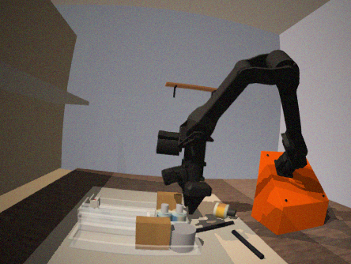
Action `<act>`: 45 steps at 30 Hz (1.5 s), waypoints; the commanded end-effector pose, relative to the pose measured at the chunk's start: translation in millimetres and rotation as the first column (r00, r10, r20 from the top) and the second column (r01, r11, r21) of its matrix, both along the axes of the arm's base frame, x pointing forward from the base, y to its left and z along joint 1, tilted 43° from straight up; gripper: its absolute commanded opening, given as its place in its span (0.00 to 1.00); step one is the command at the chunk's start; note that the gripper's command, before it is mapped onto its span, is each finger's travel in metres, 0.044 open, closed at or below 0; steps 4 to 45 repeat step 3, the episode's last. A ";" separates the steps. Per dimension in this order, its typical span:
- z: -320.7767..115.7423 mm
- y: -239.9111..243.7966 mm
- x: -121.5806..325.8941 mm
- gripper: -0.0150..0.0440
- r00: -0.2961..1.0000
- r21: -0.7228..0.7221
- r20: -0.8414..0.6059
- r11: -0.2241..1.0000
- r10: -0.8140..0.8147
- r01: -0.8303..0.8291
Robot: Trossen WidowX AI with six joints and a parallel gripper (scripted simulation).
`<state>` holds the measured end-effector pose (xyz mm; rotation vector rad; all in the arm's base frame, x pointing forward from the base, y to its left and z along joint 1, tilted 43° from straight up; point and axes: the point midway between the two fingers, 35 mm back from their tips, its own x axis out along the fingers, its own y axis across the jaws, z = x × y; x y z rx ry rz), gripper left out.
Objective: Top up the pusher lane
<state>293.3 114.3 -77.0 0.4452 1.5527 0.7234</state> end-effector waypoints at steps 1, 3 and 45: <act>-1.3 -3.0 -14.3 0.77 1.000 -0.004 -0.002 1.000 0.004 -0.004; -1.4 -4.3 -21.0 0.77 1.000 -0.005 -0.003 1.000 0.004 -0.004; -1.4 -4.3 -21.0 0.77 1.000 -0.005 -0.003 1.000 0.004 -0.004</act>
